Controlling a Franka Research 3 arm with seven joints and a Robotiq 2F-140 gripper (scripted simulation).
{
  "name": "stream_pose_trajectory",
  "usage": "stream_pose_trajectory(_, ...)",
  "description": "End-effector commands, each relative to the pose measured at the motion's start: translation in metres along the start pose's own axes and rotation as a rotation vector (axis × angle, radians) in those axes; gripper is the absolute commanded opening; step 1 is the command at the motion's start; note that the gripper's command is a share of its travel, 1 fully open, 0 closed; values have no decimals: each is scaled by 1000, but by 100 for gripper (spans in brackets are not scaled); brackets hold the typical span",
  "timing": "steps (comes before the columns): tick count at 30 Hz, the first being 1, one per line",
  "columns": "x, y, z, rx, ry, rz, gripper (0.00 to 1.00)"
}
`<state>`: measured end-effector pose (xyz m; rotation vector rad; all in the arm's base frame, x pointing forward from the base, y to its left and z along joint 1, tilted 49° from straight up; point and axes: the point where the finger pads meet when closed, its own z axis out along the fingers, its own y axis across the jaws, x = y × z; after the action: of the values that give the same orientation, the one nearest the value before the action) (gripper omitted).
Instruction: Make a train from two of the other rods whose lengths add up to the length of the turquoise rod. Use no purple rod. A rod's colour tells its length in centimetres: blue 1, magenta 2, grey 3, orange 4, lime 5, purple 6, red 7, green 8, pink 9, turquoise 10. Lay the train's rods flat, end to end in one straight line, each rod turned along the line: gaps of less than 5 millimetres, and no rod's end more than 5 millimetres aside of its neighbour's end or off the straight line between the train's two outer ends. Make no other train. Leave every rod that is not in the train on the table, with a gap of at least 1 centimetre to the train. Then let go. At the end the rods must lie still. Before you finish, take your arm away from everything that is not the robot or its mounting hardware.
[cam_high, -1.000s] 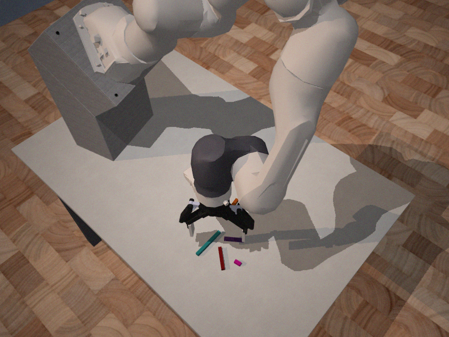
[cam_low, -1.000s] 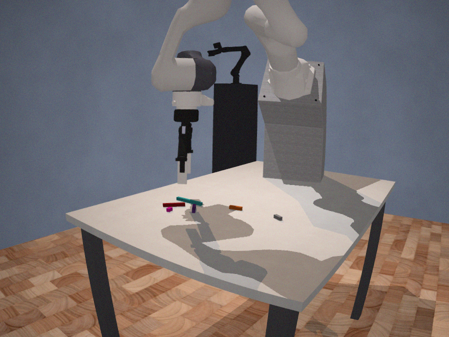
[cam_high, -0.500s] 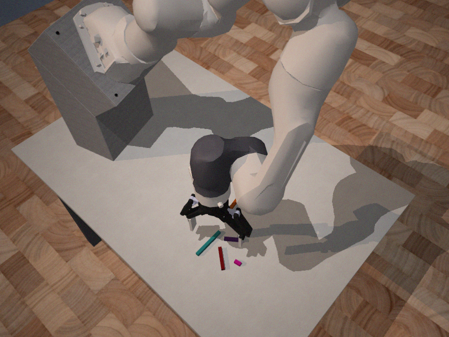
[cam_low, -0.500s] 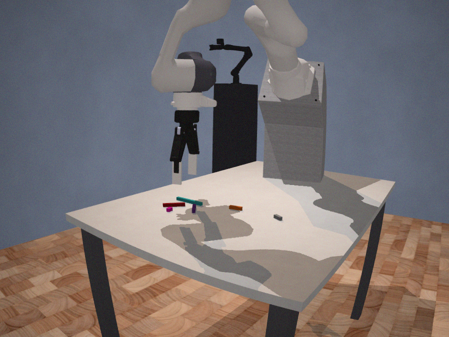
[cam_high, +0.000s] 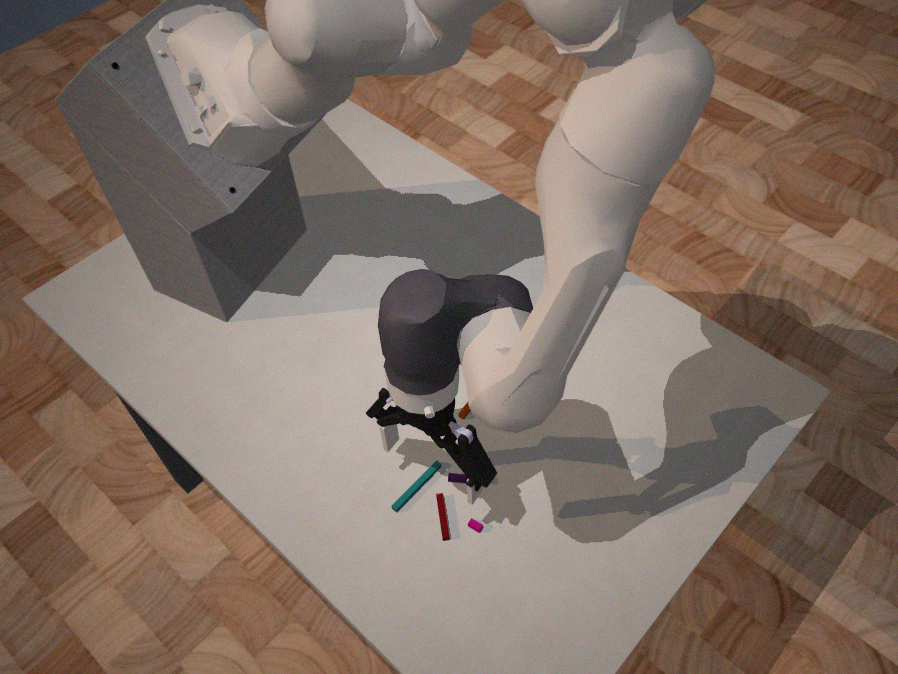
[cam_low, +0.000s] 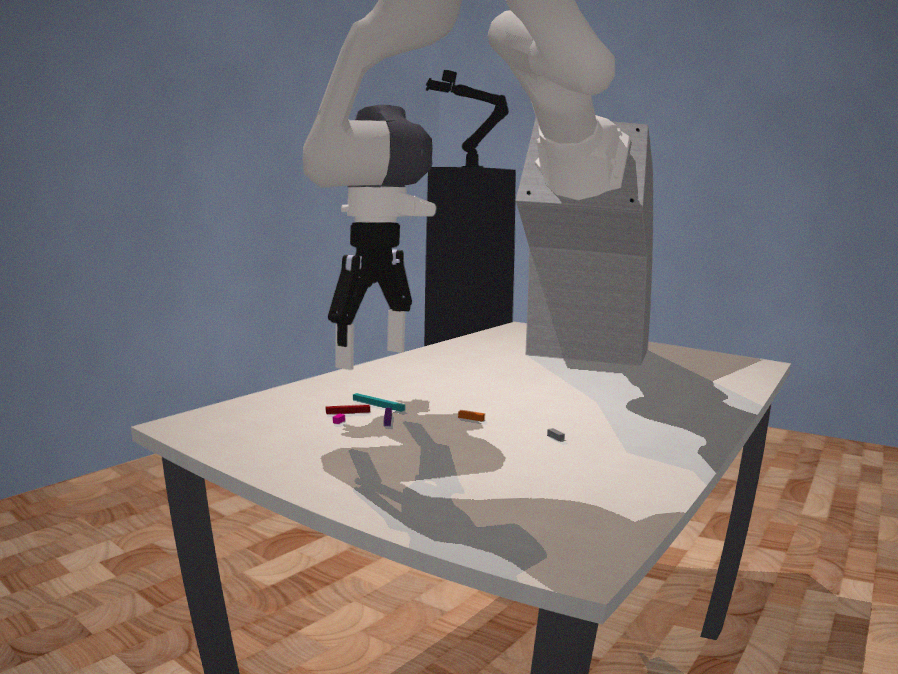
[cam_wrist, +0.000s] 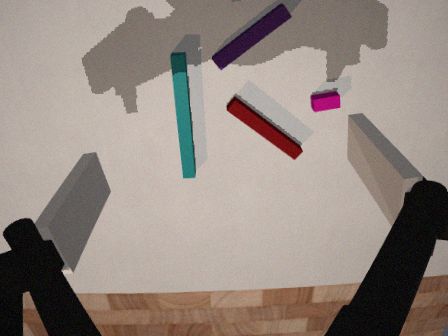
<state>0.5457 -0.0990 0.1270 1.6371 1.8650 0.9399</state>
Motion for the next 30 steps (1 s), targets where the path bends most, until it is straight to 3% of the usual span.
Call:
stream_pose_trajectory(1,1,0,2,15,15,166,100)
stream_pose_trajectory(30,1,-6,7,19,9,634,100)
